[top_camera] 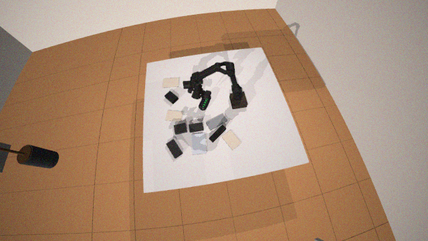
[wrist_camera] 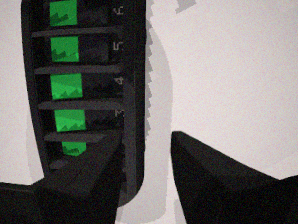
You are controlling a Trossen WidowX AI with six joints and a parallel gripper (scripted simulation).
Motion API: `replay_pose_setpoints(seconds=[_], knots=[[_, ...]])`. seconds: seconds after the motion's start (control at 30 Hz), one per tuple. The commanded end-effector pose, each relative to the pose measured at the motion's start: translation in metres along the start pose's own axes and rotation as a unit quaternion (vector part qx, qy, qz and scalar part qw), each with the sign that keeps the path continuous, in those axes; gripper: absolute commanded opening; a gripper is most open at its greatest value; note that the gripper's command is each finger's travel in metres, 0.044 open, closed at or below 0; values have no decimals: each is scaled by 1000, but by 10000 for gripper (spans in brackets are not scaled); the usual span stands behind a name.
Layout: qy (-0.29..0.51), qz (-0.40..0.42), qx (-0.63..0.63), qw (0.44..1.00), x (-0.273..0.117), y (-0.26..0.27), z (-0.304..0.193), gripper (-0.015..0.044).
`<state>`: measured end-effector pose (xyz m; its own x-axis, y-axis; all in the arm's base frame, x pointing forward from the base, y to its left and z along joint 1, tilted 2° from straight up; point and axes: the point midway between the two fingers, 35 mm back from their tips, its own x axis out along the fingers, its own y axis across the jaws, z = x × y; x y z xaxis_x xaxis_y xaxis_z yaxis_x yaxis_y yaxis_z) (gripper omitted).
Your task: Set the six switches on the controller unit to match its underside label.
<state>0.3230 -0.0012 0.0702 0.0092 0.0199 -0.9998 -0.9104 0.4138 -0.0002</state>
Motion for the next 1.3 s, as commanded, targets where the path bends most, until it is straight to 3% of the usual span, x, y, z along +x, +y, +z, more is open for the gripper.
replay_pose_setpoints(seconds=[0.0,0.1,0.43,0.77,1.27], knots=[[-7,-17,-1,1000,-30,-4,2,184],[-7,-17,-1,1000,-30,-4,2,263],[-7,-17,-1,1000,-30,-4,2,0],[-7,-17,-1,1000,-30,-4,2,0],[-7,-16,1,1000,-29,-3,2,394]])
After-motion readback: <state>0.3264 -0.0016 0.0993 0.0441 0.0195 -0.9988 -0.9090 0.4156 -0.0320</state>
